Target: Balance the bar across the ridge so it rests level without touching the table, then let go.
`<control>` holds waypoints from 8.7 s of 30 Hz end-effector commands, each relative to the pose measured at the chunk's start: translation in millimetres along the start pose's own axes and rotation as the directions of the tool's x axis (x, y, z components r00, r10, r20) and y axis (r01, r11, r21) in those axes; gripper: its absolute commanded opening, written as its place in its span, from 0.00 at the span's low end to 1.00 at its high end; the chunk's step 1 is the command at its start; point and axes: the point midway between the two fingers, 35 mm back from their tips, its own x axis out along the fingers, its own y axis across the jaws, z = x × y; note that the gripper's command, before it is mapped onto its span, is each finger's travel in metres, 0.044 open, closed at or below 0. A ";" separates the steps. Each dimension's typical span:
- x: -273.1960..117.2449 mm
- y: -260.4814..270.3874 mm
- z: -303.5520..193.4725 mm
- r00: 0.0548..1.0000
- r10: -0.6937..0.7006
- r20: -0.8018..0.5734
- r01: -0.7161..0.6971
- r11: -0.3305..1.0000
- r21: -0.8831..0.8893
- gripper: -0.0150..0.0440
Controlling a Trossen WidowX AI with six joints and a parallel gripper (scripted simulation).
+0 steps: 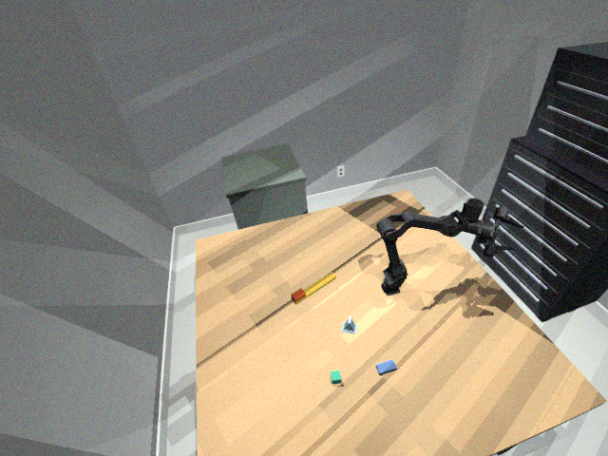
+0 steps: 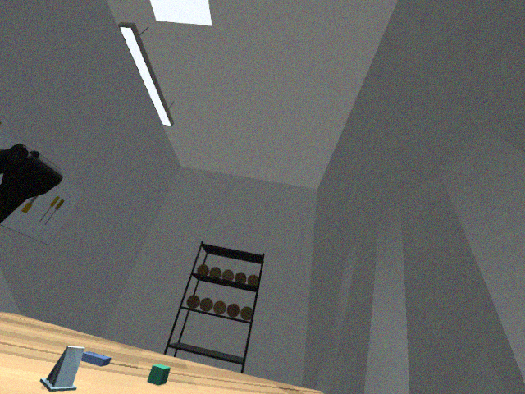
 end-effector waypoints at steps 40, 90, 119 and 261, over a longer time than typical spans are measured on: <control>27.1 143.8 -109.3 0.896 0.395 -0.203 -0.252 0.829 0.500 0.79; -73.9 321.3 -261.0 0.501 0.782 -0.370 0.201 0.311 0.929 0.79; -198.0 417.1 -301.6 0.157 0.956 -0.249 0.775 0.037 0.631 0.79; -670.9 380.4 -1.3 -0.001 0.718 0.696 -0.887 -0.322 0.331 0.79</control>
